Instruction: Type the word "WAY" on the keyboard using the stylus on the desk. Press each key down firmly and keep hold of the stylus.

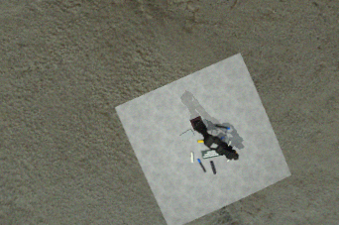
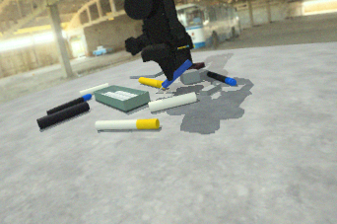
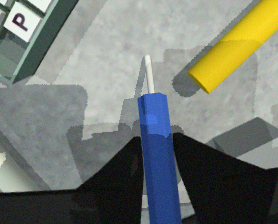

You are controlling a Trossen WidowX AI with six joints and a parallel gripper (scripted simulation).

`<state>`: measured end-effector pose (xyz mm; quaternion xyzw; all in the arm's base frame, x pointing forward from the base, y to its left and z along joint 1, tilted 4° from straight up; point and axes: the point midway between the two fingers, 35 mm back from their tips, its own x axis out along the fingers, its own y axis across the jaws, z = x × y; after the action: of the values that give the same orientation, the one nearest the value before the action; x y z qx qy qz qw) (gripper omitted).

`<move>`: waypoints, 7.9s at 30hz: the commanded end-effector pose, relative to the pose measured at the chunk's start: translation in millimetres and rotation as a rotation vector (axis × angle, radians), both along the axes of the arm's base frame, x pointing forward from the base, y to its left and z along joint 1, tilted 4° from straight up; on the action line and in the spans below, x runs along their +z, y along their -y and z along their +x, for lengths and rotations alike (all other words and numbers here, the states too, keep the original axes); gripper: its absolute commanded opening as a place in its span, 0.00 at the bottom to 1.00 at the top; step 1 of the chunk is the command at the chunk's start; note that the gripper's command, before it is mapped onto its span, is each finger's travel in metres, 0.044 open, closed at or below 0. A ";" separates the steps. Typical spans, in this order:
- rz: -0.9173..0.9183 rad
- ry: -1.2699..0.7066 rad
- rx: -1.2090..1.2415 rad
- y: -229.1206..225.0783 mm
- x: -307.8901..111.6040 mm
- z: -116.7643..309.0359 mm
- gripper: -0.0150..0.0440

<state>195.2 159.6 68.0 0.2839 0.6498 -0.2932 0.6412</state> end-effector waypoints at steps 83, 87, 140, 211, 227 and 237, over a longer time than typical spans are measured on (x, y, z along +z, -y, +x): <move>1.015 -0.264 -0.659 70.4 43.3 104.4 0.39; 1.015 -0.264 -0.659 70.4 41.8 104.5 0.39; 1.015 -0.264 -0.659 70.7 29.5 105.6 0.39; 1.018 -0.264 -0.659 33.7 42.2 106.1 0.39; 1.018 -0.264 -0.659 33.8 38.0 106.5 0.39; 1.018 -0.264 -0.659 33.8 36.0 106.6 0.39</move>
<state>302.5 125.7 106.2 0.7012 0.6598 -0.1598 0.2178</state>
